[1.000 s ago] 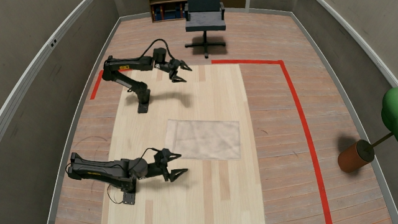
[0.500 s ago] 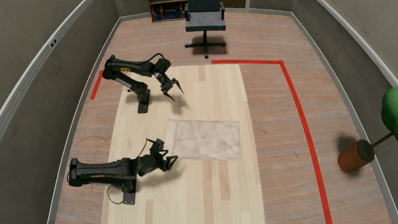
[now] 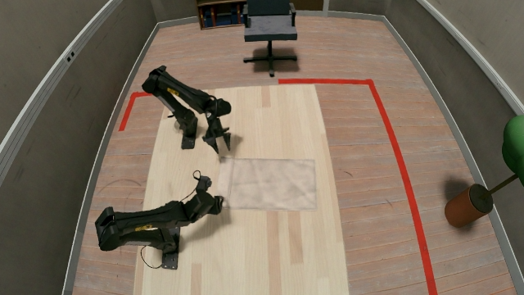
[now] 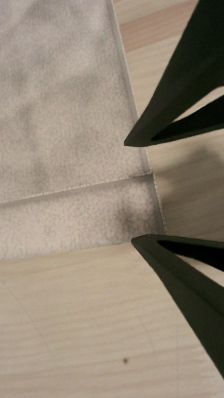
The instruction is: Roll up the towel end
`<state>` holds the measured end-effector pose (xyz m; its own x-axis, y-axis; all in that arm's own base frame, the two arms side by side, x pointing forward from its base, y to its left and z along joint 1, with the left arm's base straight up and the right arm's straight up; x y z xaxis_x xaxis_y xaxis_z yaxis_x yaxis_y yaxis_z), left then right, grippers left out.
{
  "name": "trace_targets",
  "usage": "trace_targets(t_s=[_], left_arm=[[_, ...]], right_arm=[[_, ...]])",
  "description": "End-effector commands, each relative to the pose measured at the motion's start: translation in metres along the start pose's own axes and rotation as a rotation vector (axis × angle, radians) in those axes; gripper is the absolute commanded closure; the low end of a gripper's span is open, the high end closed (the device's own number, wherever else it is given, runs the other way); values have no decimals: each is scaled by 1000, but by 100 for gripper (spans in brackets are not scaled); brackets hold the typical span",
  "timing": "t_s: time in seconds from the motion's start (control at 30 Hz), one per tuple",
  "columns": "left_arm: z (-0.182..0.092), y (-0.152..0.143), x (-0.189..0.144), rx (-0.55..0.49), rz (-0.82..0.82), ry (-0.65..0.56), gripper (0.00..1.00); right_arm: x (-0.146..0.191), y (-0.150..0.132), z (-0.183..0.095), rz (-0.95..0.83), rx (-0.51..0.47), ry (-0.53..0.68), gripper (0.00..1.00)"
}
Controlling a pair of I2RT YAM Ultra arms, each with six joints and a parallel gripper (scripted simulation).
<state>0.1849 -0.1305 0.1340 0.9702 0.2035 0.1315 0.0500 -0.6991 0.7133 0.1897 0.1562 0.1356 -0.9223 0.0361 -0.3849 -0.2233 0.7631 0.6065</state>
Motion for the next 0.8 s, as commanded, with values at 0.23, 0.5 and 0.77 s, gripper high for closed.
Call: trace_targets(t_s=[0.23, 0.5, 0.77], left_arm=[[28, -3, -14, 56, 105, -95, 51], [30, -6, -14, 56, 105, -95, 51], [40, -16, -16, 56, 105, -95, 51]], right_arm=[[15, 3, 29, -93, 16, 93, 51], [17, 0, 32, -93, 16, 93, 51], [22, -8, 42, -93, 16, 93, 51]])
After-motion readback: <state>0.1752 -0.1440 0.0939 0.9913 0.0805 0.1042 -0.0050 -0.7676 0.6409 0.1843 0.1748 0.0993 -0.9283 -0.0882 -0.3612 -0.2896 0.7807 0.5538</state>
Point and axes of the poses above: on each arm, the point where the finger pads meet when closed, its own z axis out along the fingers, its own x axis across the jaws, y = z × x, the point moved 7 cm from there along -z, back along the fingers, and after that the axes turned 11 degrees about -z, right-handed, at the moved point
